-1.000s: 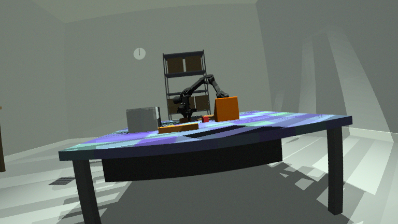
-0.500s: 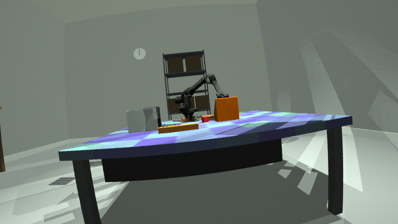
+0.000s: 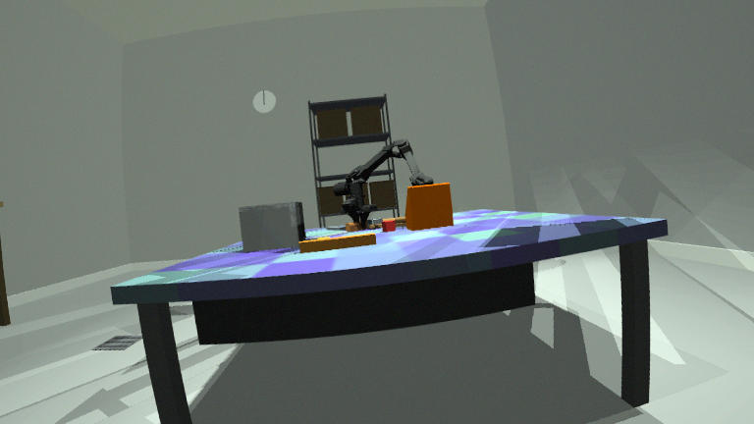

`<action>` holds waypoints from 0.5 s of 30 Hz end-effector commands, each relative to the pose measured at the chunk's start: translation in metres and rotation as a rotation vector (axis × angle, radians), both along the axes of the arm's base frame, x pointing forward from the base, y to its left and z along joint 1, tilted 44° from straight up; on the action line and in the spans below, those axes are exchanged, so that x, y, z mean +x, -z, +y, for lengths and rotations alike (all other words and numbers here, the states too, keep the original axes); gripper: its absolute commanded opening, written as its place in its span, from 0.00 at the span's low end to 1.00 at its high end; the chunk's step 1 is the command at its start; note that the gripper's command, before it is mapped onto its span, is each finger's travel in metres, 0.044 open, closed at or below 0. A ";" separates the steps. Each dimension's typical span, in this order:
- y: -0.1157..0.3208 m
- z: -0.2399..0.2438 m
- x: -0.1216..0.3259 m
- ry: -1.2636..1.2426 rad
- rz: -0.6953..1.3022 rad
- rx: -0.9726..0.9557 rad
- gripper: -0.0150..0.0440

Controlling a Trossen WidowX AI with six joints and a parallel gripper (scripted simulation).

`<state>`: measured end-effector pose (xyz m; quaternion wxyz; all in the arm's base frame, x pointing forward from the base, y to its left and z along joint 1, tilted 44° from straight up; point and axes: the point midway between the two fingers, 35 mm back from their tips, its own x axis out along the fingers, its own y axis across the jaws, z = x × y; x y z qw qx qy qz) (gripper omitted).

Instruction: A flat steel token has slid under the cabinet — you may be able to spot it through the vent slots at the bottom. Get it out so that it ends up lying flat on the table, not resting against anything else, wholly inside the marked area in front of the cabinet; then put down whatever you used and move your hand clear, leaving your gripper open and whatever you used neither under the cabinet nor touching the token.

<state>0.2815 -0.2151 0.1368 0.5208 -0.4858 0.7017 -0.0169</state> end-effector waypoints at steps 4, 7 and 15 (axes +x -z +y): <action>-0.008 -0.005 -0.009 -0.001 -0.004 -0.006 0.25; -0.010 -0.008 -0.013 -0.001 -0.004 -0.006 0.25; -0.017 -0.015 -0.023 0.000 -0.004 -0.007 0.25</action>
